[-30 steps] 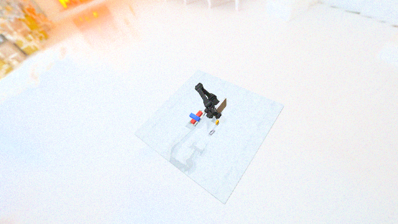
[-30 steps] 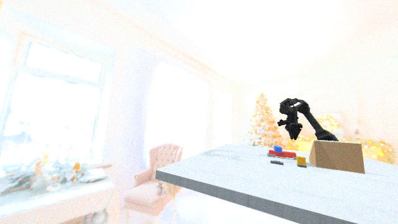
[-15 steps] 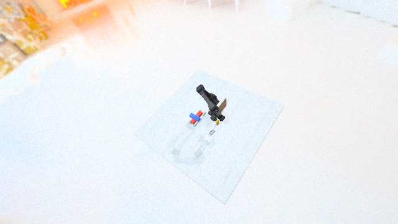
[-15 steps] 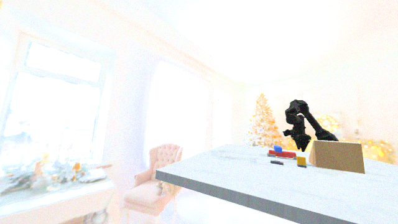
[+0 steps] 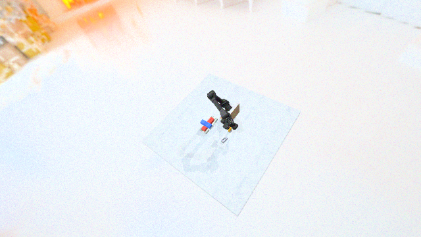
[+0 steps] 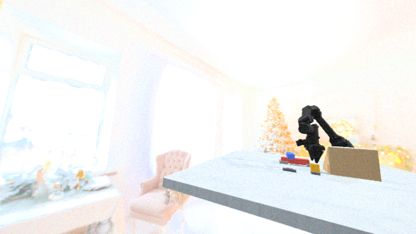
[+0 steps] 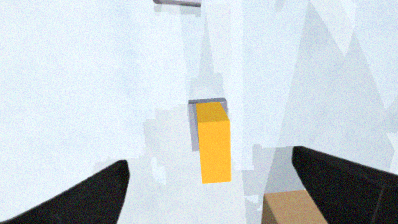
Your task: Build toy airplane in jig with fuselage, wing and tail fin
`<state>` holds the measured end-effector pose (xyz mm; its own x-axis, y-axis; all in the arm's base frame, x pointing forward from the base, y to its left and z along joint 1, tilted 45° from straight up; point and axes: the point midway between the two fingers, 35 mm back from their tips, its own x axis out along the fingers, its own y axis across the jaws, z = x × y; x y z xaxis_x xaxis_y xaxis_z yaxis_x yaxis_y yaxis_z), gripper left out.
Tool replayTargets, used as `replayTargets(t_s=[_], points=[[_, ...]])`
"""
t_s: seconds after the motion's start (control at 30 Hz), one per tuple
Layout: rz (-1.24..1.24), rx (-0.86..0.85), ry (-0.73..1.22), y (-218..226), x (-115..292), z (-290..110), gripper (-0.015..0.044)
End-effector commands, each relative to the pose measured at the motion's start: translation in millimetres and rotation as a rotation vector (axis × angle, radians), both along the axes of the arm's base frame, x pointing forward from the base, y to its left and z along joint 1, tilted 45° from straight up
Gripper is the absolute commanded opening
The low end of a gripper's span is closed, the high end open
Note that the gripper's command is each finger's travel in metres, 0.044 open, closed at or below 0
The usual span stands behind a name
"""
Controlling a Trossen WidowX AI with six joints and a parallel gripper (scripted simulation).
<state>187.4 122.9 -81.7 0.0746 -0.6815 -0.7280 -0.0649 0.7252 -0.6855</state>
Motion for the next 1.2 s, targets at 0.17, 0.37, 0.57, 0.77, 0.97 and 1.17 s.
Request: replayTargets(t_s=[0.17,0.37,0.57,0.77,0.97,1.17], points=[[0.002,-0.011,0.005,-12.9,0.1,-10.3,0.0440],[0.002,-0.011,0.005,-19.6,0.9,-17.2,0.0440],[0.002,-0.012,0.005,-26.4,1.3,-23.8,0.0440],[0.002,-0.013,0.004,-33.3,1.5,-30.1,0.0440],[0.001,-0.013,0.004,-37.3,1.5,-33.6,0.0414],[0.001,-0.013,0.004,-37.3,1.5,-33.6,0.0256]])
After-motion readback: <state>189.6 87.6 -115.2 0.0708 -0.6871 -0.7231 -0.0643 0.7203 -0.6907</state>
